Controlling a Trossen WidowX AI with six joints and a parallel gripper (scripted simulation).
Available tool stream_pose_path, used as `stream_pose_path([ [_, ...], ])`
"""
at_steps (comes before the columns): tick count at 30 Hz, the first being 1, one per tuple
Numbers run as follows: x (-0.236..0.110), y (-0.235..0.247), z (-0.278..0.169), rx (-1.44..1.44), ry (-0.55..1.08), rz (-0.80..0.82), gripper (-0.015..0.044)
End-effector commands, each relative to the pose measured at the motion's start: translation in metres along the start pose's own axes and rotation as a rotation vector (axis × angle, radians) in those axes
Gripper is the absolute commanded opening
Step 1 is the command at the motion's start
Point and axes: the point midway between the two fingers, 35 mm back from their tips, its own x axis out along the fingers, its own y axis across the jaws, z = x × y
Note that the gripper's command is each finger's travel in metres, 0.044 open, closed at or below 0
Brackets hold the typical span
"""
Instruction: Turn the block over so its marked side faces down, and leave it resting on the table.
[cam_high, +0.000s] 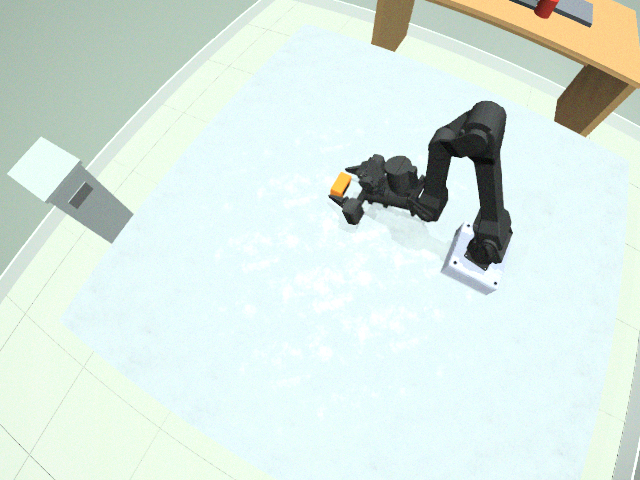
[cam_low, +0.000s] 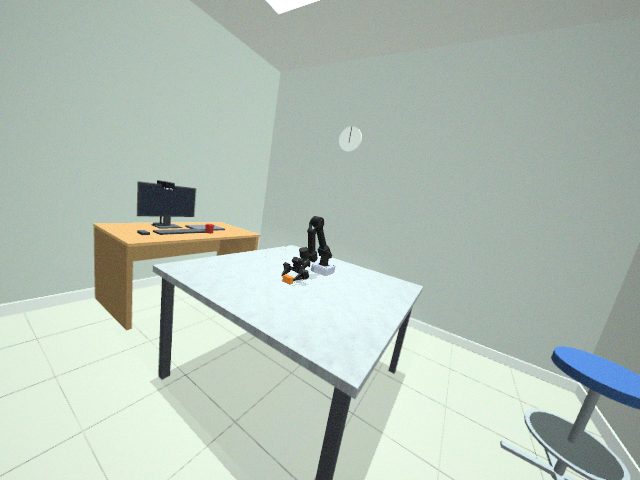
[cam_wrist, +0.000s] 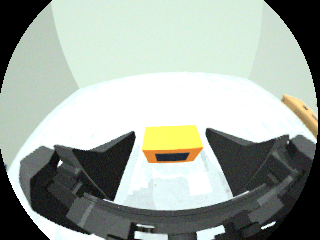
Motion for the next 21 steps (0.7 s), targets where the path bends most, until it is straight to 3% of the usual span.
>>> stream_pose_path([
  [1, 0.0, 0.001, 0.0, 0.003, -0.001, 0.006, 0.044],
  [13, 0.0, 0.001, 0.0, 0.004, 0.005, 0.006, 0.044],
  [21, 0.011, -0.001, 0.018, 0.006, 0.263, 0.006, 0.044],
])
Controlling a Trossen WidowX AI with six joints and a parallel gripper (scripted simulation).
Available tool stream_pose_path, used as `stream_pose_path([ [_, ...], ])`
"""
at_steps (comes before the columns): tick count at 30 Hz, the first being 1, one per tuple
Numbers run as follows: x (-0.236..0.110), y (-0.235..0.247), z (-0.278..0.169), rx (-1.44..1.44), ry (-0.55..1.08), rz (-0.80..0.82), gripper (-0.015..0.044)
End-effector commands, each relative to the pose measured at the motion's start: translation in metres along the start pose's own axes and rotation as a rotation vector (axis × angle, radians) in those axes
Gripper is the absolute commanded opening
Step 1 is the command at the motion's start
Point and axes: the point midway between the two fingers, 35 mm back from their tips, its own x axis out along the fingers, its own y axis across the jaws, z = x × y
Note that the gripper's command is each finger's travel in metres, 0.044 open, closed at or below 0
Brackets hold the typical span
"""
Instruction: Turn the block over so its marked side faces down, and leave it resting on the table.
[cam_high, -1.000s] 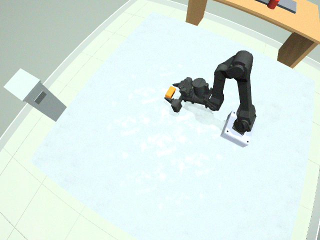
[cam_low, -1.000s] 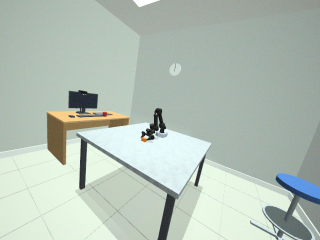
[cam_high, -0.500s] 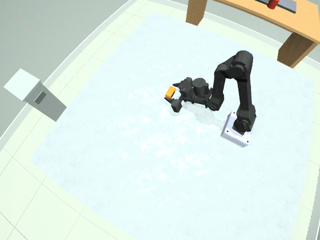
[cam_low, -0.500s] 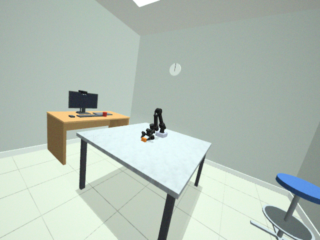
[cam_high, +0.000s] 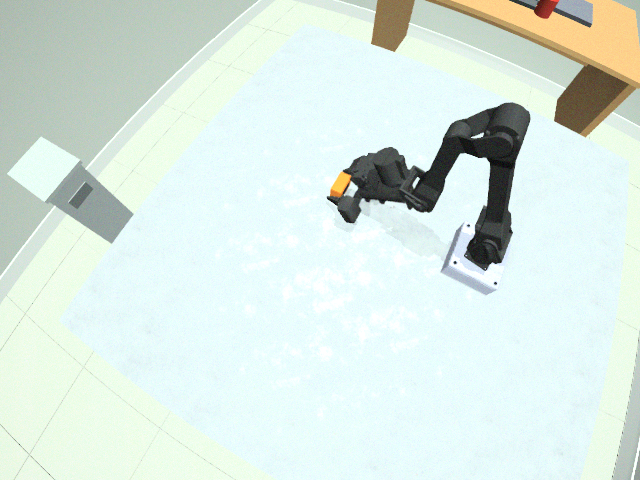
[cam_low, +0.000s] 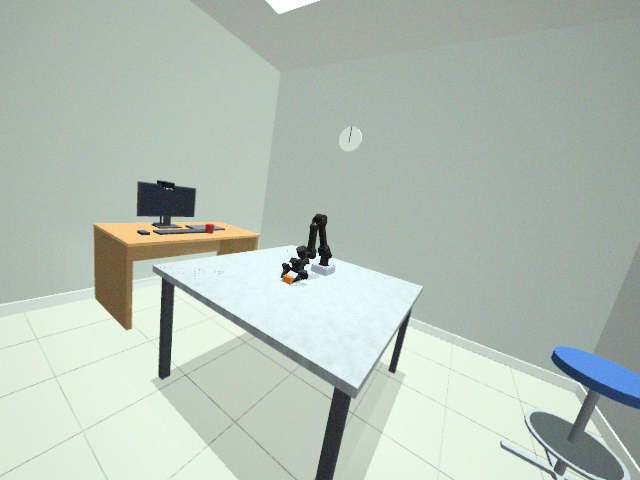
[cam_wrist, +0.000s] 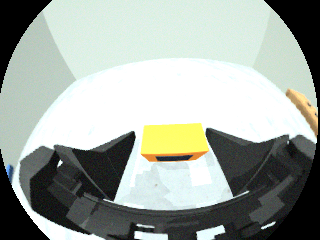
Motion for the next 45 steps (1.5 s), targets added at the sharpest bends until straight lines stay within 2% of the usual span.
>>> stream_pose_path([
  [1, -0.004, -0.001, 0.024, 0.0, 0.149, -0.006, 0.044],
  [7, -0.043, -0.001, 0.054, -0.004, 0.325, -0.008, 0.044],
  [11, -0.062, 0.0, 0.051, -0.004, 0.416, -0.006, 0.044],
  [26, -0.061, 0.0, 0.053, -0.003, 0.439, -0.006, 0.044],
  [42, -0.042, -0.002, 0.094, 0.0, 0.951, -0.006, 0.044],
  [45, -0.042, -0.002, 0.097, -0.001, 0.999, -0.007, 0.044],
])
